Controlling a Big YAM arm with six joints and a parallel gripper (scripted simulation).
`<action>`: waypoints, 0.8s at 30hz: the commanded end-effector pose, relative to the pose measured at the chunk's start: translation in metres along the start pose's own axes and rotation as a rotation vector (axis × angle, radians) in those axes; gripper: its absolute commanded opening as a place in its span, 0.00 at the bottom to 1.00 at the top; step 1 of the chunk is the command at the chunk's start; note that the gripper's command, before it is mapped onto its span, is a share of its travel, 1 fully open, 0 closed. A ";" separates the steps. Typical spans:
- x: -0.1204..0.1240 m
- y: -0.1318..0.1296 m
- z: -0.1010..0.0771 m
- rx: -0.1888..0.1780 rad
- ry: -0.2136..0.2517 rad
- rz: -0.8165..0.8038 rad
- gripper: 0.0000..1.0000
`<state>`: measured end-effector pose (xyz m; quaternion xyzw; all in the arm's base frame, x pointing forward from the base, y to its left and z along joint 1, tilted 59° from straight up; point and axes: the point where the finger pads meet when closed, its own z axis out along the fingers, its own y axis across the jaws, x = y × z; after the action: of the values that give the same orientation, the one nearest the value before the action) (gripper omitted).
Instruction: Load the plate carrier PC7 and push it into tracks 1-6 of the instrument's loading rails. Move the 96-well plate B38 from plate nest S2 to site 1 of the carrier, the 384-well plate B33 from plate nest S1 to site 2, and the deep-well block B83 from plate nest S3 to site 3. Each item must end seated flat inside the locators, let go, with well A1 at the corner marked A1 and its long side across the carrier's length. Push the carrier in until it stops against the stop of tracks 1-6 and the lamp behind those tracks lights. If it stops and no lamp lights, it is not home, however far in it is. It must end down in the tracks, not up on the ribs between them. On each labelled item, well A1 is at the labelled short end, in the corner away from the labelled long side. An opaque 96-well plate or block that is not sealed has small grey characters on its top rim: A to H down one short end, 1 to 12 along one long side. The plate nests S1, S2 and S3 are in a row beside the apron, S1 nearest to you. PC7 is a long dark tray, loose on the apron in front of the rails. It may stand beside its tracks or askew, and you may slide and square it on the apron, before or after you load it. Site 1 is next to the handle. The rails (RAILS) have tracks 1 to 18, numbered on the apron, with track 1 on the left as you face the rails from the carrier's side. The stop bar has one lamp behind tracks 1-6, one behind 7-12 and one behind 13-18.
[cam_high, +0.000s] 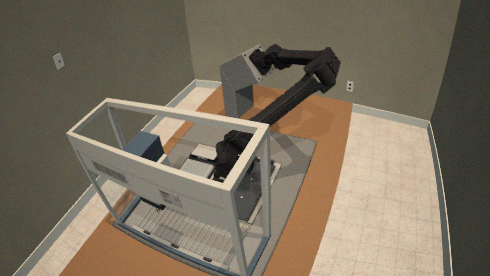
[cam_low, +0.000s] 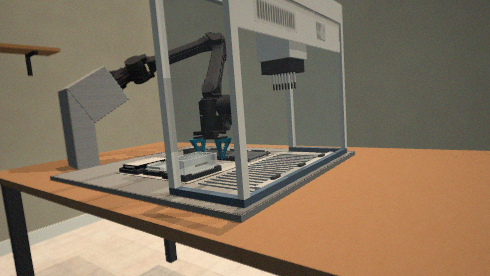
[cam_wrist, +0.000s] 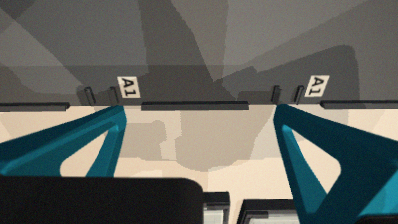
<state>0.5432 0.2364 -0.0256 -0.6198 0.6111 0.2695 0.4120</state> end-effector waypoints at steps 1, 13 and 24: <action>-0.023 0.000 0.002 -0.006 -0.019 -0.019 1.00; -0.026 0.001 0.002 -0.009 -0.017 -0.012 1.00; -0.030 0.001 0.002 -0.009 -0.018 -0.012 1.00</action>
<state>0.5427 0.2399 -0.0199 -0.6194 0.6117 0.2692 0.4120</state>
